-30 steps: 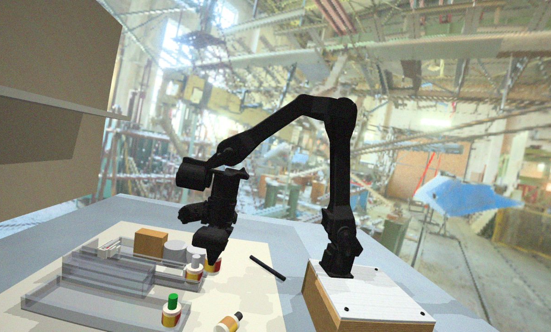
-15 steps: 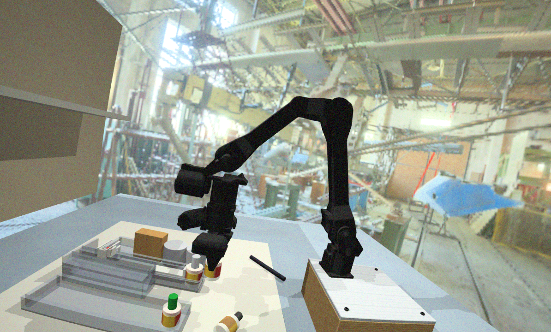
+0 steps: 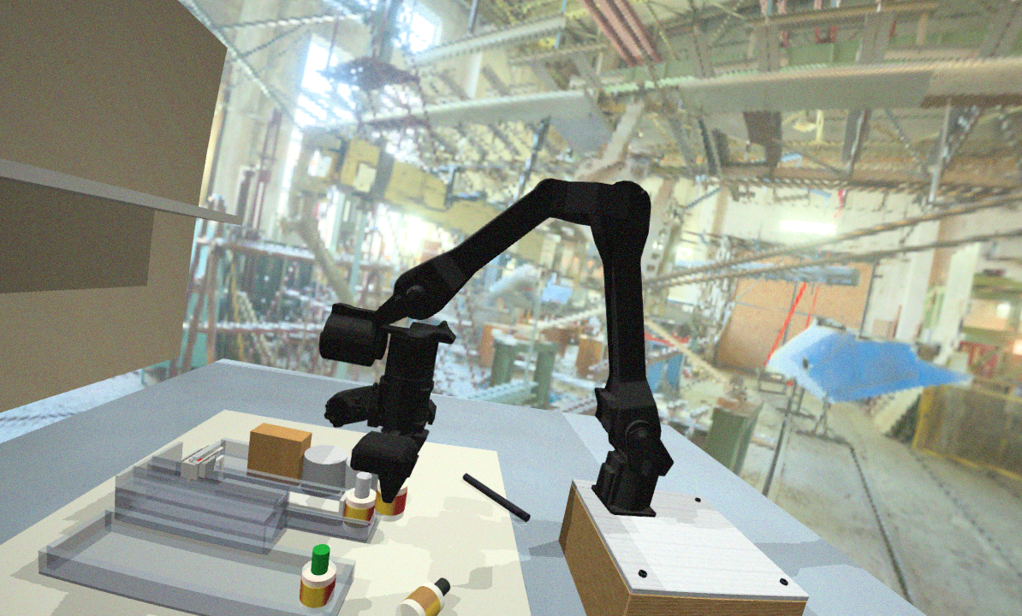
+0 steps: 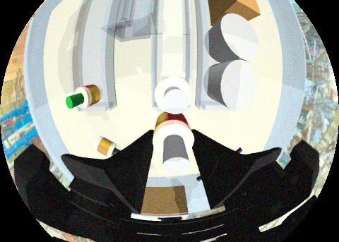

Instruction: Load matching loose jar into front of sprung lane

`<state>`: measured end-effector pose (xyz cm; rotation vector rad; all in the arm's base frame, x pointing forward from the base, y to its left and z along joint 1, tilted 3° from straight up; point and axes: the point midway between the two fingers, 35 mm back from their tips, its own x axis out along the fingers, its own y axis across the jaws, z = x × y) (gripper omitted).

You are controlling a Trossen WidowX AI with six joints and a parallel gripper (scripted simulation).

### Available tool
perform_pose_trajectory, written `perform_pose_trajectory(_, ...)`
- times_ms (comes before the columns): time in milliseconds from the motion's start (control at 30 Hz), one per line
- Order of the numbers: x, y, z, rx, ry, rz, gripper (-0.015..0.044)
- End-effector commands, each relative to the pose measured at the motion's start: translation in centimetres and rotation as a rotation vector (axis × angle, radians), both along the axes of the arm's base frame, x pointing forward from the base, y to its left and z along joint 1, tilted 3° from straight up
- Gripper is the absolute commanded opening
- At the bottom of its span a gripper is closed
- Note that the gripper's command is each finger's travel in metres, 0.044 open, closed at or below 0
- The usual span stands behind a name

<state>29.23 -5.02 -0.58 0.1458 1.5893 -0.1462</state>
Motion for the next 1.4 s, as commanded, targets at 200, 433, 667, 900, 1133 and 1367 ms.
perform_pose_trajectory(200, 0.6, -0.2, 0.0, -0.003, -0.003, 0.006, 0.0)
perform_pose_trajectory(433, 0.8, -0.2, 0.0, -0.003, -0.003, 0.006, 0.0)
perform_pose_trajectory(667, 1.1, -0.3, 0.0, -0.003, -0.003, 0.006, 0.0)
perform_pose_trajectory(900, 1.4, -0.3, 0.0, -0.004, -0.003, 0.006, 0.0)
perform_pose_trajectory(1133, 1.6, -0.4, 0.0, -0.004, -0.003, 0.006, 0.0)
perform_pose_trajectory(1367, 1.9, -0.4, 0.0, -0.004, -0.004, 0.006, 0.0)
